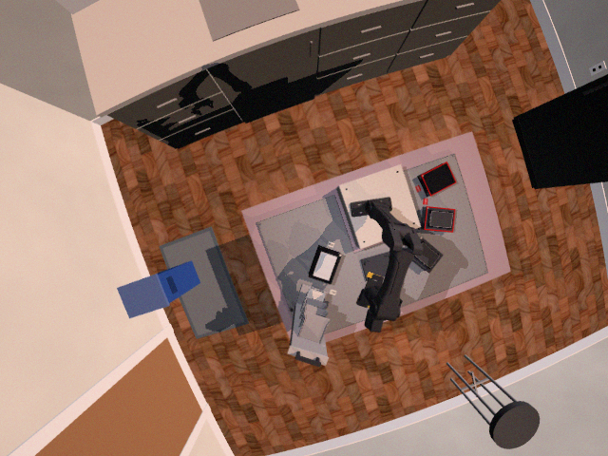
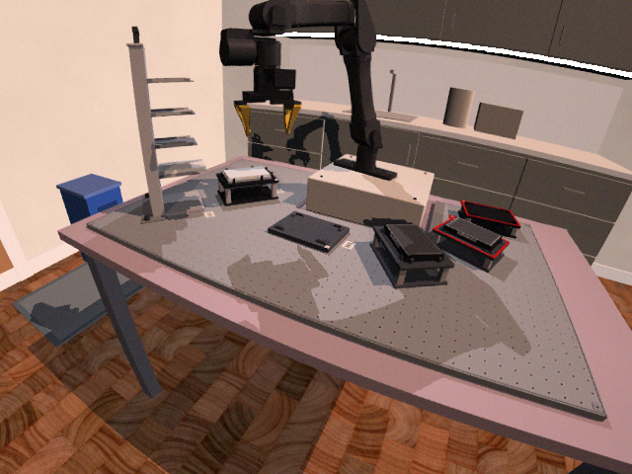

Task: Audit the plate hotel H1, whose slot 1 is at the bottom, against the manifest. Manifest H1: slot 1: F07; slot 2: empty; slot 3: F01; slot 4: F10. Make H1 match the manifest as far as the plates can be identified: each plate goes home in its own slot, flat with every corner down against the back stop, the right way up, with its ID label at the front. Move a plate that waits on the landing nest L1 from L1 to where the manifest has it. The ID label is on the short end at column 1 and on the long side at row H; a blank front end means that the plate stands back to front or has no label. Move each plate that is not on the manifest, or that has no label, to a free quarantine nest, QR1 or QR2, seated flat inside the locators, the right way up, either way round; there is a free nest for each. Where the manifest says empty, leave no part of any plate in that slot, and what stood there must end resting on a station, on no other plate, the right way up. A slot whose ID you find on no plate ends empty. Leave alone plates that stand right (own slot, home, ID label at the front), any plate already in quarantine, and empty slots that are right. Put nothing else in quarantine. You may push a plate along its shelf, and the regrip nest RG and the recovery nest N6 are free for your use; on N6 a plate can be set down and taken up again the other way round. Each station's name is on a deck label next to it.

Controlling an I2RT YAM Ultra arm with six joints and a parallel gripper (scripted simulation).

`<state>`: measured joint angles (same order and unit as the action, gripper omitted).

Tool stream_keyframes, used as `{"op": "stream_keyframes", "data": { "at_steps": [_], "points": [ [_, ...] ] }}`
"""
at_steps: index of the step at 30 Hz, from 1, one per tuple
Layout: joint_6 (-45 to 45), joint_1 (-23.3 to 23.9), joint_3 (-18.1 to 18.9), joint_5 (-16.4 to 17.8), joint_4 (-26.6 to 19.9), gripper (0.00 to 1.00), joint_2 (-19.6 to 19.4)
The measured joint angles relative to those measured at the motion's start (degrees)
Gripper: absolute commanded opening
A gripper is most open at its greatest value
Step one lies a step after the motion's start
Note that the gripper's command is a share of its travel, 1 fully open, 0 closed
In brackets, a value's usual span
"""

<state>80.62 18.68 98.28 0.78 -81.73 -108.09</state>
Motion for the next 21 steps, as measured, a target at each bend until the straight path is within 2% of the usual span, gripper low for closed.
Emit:
{"op": "stream_keyframes", "data": {
  "at_steps": [8,13,21],
  "points": [
    [0.0,-0.1,-6.3,0.0,5.5,1.0,0.1],
    [0.0,-0.1,-8.2,0.0,8.3,1.0,0.0],
    [0.0,-0.2,-13.4,0.0,13.6,1.0,-0.9]
  ]
}}
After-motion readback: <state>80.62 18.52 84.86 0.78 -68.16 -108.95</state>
